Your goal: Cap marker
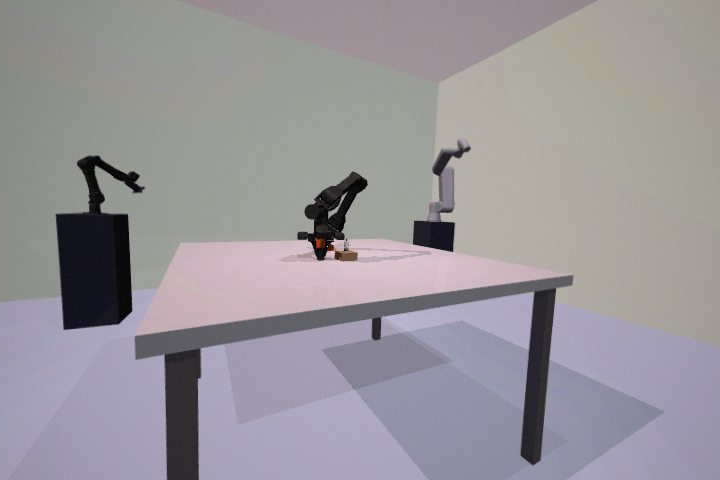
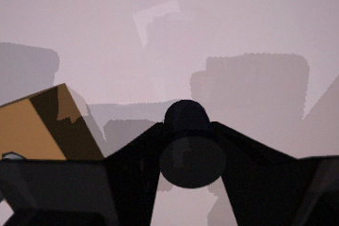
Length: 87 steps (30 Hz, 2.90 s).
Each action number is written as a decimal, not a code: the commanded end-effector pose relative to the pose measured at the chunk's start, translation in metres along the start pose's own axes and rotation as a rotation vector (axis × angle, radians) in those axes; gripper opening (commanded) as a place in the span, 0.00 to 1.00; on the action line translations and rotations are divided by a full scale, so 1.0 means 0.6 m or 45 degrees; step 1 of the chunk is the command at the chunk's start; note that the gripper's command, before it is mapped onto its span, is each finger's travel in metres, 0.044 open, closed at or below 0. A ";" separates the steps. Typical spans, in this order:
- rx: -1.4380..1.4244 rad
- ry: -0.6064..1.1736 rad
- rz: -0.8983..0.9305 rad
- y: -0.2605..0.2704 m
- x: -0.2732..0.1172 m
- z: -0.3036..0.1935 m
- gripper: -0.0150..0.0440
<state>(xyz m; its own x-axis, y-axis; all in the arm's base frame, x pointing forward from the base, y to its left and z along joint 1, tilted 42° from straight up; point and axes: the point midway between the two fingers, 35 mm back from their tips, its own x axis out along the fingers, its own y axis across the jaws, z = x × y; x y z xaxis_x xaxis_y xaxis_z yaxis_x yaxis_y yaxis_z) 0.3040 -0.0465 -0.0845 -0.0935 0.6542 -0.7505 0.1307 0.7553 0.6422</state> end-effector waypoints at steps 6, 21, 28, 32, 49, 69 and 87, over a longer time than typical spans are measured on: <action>-0.007 -0.007 -0.006 -0.001 -0.044 0.004 0.25; -0.006 -0.007 -0.007 0.015 -0.101 0.001 0.25; -0.006 -0.006 -0.007 0.059 -0.122 -0.002 0.25; -0.005 -0.006 -0.006 0.085 -0.133 -0.005 0.25; -0.005 -0.003 -0.001 0.183 -0.170 -0.030 0.25; -0.005 -0.004 -0.001 0.183 -0.137 -0.028 0.25; -0.006 -0.004 0.001 0.183 -0.087 -0.029 0.25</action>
<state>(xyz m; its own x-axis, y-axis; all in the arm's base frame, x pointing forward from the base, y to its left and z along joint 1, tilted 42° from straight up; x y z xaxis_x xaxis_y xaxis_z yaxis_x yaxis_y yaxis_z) 0.3079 -0.0017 0.0321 -0.0888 0.6501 -0.7547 0.1215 0.7591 0.6396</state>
